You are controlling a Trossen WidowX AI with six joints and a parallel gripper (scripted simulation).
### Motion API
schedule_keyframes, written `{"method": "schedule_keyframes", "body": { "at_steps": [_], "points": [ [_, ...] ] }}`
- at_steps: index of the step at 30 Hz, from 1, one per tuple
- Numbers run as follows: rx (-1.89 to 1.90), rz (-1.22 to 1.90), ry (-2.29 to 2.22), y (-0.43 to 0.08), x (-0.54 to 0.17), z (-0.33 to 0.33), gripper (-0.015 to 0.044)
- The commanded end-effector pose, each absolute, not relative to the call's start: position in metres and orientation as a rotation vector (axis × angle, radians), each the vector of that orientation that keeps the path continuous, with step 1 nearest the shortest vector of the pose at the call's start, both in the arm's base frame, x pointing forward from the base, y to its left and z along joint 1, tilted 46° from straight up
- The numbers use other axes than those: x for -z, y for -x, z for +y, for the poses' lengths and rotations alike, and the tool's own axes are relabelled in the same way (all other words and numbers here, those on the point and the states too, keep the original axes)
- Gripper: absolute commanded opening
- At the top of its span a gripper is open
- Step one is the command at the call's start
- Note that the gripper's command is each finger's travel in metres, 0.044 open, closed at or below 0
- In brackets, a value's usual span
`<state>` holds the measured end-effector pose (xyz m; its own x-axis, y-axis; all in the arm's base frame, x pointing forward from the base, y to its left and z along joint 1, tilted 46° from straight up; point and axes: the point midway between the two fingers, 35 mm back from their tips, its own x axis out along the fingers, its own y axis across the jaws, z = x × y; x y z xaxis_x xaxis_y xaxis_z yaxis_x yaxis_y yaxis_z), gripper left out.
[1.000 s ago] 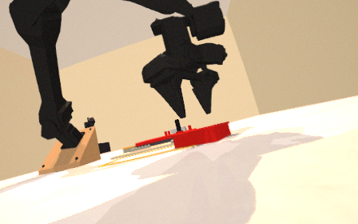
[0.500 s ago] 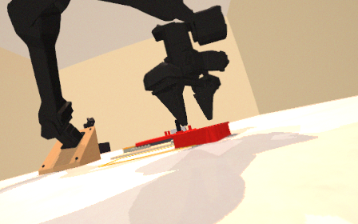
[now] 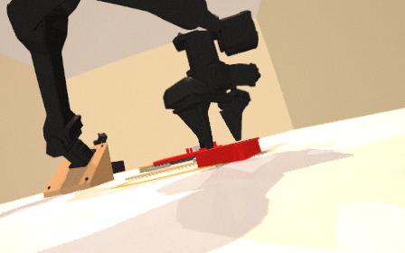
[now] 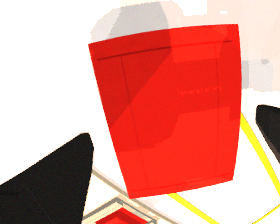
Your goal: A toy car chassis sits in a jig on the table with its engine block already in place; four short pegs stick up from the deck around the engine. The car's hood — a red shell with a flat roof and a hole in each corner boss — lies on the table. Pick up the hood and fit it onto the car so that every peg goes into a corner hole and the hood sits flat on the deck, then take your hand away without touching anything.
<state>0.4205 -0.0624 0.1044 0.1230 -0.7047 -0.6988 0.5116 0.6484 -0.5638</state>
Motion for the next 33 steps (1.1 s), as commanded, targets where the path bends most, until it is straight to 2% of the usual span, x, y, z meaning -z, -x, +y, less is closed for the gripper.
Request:
{"method": "schedule_keyframes", "body": {
  "at_steps": [1, 33],
  "points": [
    [0.896, 1.145, 0.212, -0.42, -0.102, -0.064, 0.044],
    [0.896, 1.145, 0.212, -0.421, -0.091, -0.075, 0.044]
  ]
}}
